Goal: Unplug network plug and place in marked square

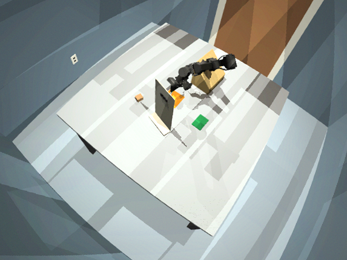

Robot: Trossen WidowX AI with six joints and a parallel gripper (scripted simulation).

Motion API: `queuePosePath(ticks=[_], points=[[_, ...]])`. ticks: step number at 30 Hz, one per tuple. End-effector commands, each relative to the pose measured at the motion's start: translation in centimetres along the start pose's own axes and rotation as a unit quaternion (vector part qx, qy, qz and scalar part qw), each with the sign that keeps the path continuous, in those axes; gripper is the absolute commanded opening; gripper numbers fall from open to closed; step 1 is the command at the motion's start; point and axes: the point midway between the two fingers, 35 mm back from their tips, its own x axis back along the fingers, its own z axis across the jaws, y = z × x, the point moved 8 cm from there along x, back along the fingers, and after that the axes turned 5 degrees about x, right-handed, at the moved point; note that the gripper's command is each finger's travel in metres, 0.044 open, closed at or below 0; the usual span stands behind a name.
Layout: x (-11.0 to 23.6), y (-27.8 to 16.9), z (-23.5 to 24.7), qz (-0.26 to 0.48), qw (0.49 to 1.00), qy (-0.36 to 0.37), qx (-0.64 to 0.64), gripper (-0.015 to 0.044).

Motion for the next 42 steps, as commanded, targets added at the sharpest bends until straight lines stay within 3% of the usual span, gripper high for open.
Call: queuePosePath(ticks=[1,42], points=[[0.0,-0.3,1.1,-0.016,1.0,0.014,-0.002,0.0],[-2.1,-0.3,2.9,-0.03,0.999,0.027,-0.004,0.0]])
